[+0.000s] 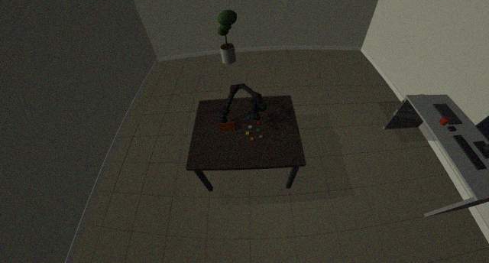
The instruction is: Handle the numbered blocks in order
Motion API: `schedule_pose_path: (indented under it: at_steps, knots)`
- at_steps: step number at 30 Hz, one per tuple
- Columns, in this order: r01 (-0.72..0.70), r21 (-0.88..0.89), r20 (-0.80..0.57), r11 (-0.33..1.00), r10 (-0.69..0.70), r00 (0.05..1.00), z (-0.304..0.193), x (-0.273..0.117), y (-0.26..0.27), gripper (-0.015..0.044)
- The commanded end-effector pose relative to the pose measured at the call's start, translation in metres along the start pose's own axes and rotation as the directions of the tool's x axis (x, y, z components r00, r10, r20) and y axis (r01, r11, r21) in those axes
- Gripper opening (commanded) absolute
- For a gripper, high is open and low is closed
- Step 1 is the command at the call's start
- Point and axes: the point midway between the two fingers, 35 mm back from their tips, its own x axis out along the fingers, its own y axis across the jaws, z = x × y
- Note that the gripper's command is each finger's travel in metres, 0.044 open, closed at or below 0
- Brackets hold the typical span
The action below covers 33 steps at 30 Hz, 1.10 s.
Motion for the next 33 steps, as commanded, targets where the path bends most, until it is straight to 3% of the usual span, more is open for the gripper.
schedule_pose_path:
  at_steps: [1, 4, 11, 15, 33]
  knots:
    - [-0.014, 0.014, -0.009, 1.000, 0.015, 1.000, 0.026, 0.005, 0.013, 0.0120]
    - [-0.014, 0.014, -0.009, 1.000, 0.015, 1.000, 0.026, 0.005, 0.013, 0.0120]
    - [-0.017, 0.013, -0.008, 1.000, 0.017, 1.000, 0.025, 0.084, 0.015, 0.0304]
    - [-0.018, 0.013, -0.008, 1.000, 0.018, 1.000, 0.025, 0.086, 0.015, 0.0400]
    - [-0.018, 0.013, -0.008, 1.000, 0.018, 1.000, 0.025, 0.111, 0.016, 0.0400]
